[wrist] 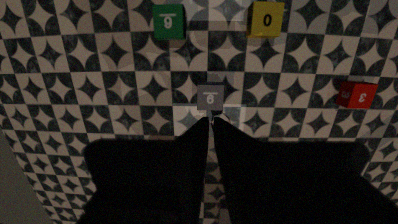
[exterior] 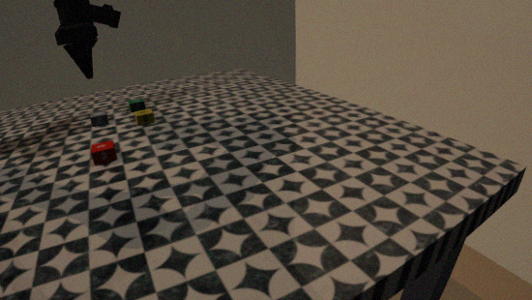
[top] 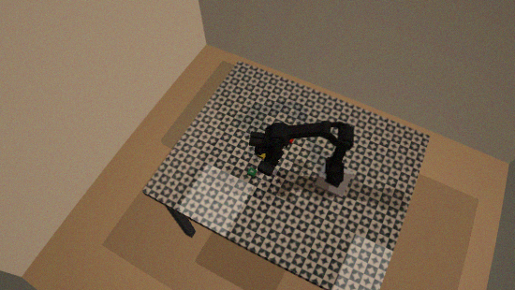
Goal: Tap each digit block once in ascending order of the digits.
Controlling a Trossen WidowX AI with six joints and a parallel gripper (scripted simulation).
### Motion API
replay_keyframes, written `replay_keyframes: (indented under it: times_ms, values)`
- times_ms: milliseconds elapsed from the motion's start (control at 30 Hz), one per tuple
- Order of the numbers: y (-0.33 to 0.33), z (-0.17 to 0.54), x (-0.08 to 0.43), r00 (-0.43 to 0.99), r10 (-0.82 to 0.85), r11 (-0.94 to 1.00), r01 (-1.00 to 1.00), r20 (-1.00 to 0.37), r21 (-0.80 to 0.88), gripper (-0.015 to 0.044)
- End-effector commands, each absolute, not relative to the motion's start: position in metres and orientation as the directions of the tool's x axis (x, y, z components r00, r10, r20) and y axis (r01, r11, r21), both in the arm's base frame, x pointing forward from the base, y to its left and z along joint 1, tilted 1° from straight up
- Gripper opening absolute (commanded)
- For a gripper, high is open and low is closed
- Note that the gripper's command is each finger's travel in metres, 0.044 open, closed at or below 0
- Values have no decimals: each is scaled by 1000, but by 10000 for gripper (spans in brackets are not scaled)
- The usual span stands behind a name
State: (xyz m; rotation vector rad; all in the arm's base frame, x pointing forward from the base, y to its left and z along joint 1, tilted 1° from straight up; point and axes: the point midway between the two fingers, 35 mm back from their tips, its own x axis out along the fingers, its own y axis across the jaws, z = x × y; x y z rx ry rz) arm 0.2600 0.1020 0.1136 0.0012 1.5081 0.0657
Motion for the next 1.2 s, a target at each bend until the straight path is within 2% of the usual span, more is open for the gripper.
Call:
replay_keyframes:
  times_ms: [0,833,1033,1167]
  values:
    - [100,69,252,23,29,999,-45,-999,28,20]
    - [100,37,252,23,29,999,-45,-999,28,20]
    - [100,37,252,23,29,999,-45,-999,28,20]
    - [100,67,251,23,29,999,-45,-999,28,20]
